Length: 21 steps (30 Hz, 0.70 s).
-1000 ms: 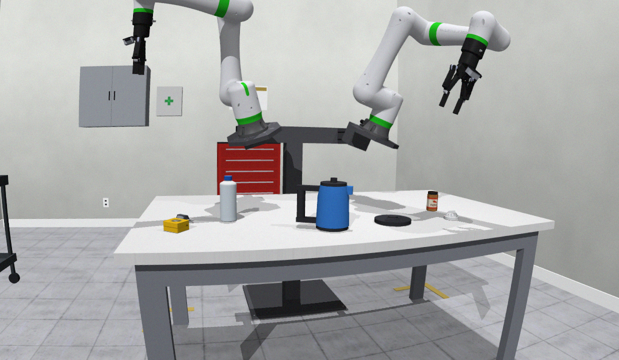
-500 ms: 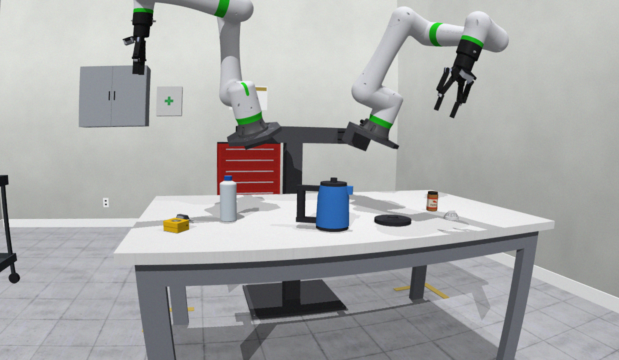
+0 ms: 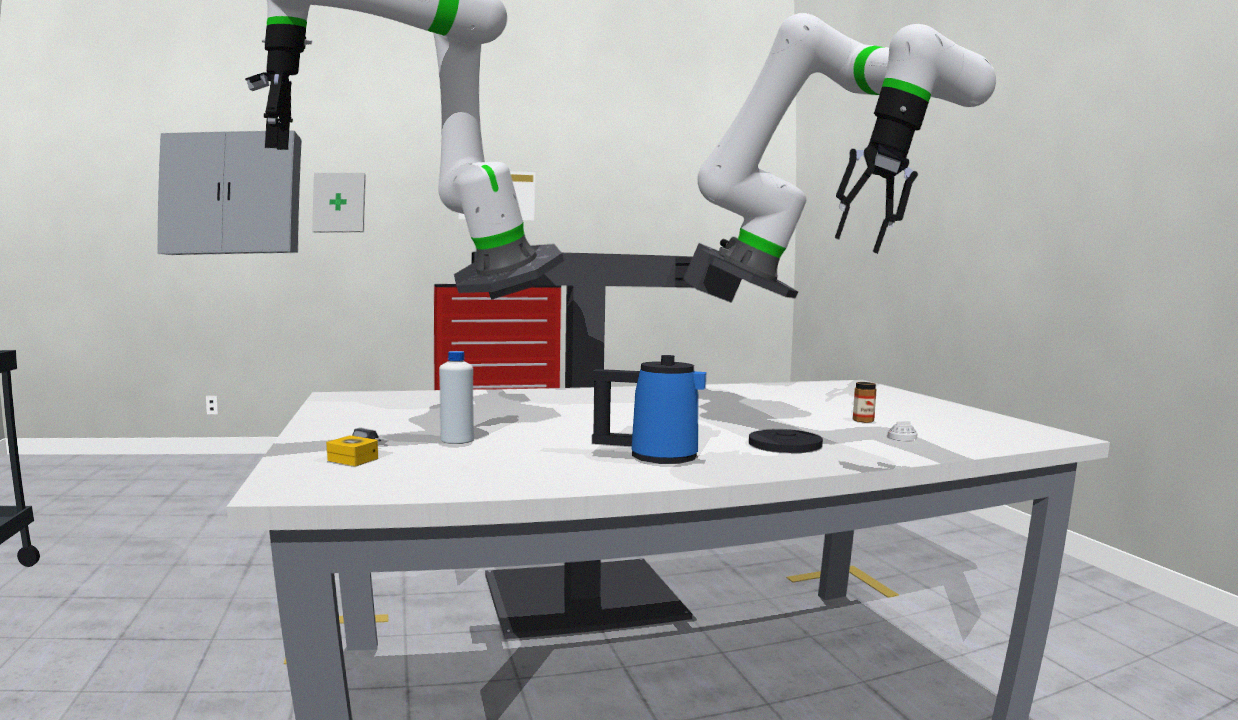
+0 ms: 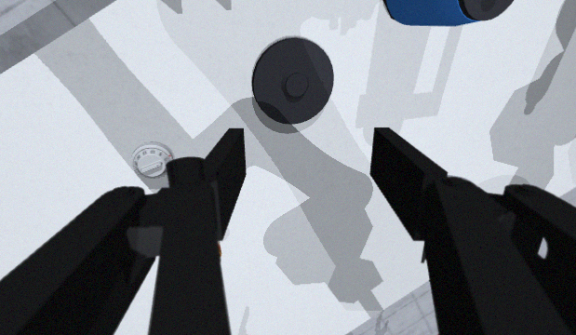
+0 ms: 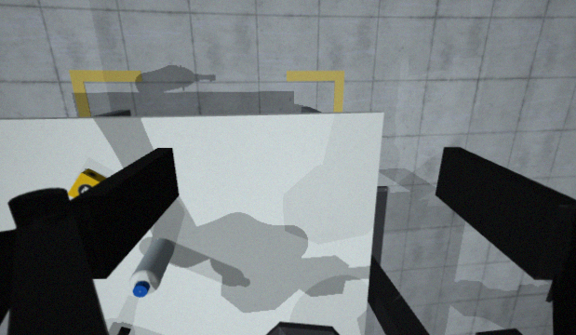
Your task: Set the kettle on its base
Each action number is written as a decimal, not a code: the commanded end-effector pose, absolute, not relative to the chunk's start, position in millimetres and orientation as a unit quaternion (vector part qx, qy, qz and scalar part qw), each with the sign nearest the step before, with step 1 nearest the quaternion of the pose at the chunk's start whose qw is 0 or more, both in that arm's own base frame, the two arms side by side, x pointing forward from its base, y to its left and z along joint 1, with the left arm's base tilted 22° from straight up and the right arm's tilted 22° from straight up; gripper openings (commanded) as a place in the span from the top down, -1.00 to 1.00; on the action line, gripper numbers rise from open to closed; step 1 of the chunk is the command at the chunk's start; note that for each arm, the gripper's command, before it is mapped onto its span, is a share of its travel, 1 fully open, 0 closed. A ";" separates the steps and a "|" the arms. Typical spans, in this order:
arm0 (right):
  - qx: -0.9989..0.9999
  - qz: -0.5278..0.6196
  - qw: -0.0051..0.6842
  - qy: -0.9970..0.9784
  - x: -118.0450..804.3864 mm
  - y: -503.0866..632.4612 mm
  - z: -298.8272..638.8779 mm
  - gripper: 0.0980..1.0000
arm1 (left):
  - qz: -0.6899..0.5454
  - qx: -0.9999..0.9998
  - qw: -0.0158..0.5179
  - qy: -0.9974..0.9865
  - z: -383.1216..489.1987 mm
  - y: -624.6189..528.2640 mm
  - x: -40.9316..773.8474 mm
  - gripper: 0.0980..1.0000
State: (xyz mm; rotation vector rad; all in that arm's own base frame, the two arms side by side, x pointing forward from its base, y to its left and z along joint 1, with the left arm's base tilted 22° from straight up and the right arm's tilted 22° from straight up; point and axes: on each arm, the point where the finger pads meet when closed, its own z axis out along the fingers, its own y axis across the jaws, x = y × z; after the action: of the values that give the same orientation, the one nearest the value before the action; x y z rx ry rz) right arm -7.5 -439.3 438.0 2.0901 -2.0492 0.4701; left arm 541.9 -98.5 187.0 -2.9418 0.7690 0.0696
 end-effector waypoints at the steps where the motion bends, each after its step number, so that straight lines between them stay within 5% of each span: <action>1: 0.702 0.159 0.089 -0.689 -8.0 -439.2 439.1 -1.00 | 0.029 -0.941 0.066 0.331 160.0 -135.1 551.2 0.06; 21: 0.702 0.159 0.089 -0.689 -8.0 -439.2 439.1 -1.00 | 0.056 -0.728 0.138 0.670 21.4 -322.0 533.2 0.06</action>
State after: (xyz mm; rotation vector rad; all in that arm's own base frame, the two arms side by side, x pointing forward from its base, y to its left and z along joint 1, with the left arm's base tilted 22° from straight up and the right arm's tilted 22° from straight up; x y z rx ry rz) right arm -7.5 -439.3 438.0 2.0901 -2.0492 0.4701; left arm 539.3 -283.4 48.3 -2.2726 1.7826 0.1498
